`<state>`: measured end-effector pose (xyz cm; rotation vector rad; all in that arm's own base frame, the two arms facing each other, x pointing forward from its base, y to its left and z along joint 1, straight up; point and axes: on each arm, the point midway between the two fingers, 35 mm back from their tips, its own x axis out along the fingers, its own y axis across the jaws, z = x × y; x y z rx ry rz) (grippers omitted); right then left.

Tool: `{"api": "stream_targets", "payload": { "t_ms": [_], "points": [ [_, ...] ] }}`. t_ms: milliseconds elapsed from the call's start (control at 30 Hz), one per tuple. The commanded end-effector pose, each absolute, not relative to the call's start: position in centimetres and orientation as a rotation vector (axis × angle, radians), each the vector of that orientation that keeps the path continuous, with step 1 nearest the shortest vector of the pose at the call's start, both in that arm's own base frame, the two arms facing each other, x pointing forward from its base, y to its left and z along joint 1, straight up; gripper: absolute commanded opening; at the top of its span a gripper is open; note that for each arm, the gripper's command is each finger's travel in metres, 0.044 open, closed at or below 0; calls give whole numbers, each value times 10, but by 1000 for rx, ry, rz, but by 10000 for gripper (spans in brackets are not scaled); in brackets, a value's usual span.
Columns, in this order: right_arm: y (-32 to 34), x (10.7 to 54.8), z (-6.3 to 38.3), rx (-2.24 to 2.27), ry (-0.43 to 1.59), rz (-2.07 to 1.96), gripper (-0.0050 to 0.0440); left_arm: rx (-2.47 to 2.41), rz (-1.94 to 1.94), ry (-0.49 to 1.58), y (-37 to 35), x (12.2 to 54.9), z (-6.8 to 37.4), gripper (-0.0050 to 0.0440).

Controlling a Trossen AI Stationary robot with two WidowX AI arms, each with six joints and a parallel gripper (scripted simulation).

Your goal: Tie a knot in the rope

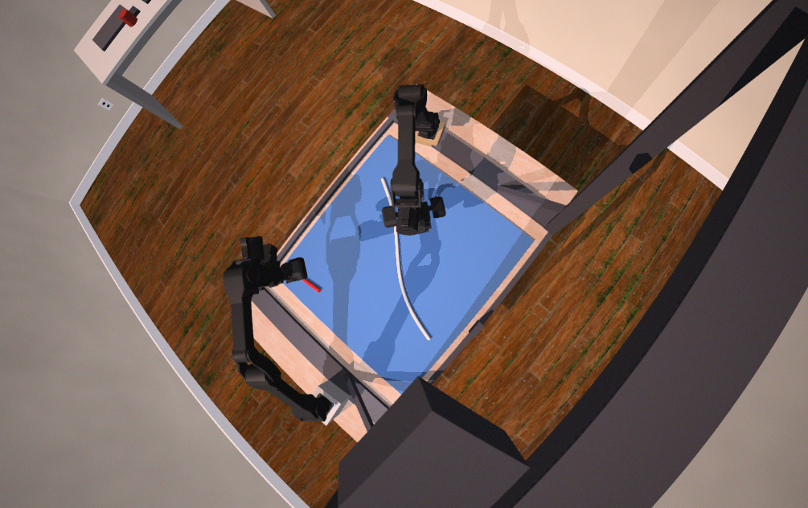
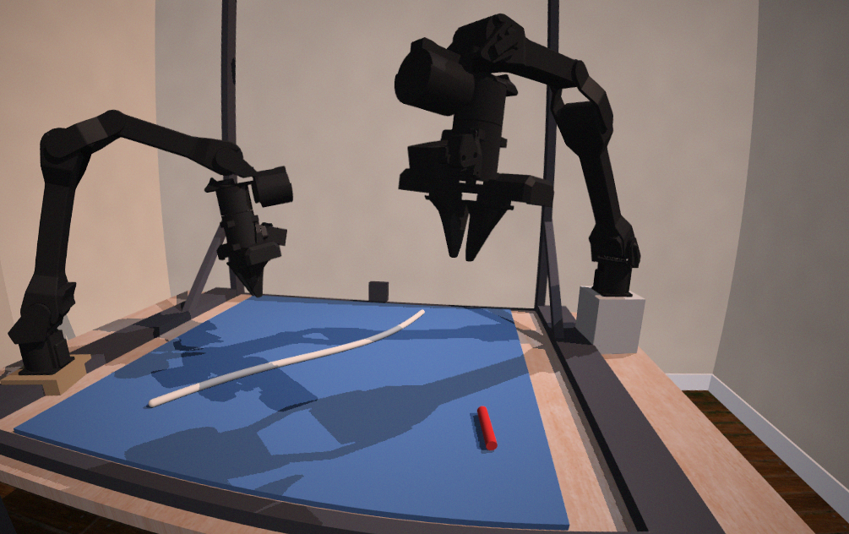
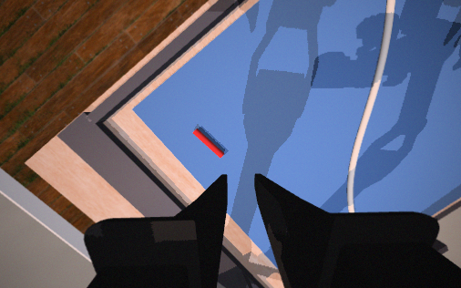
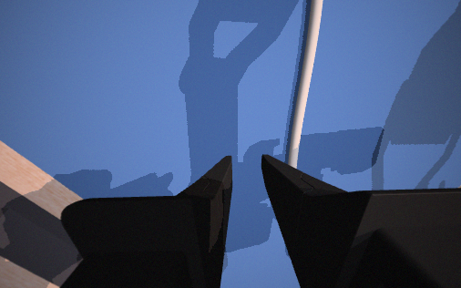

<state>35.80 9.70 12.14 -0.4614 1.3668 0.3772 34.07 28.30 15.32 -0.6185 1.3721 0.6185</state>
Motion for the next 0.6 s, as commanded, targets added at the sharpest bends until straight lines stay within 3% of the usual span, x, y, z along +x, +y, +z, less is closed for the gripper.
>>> {"api": "stream_targets", "payload": {
  "t_ms": [0,267,567],
  "points": [
    [53,360,107,-451,1344,367,100,-612,625,1327,283,341,170,100],
    [-2,352,74,-449,1341,361,100,-612,625,1327,283,341,170,100],
    [-11,350,69,-449,1340,360,100,-612,625,1327,283,341,170,100]
  ]
}}
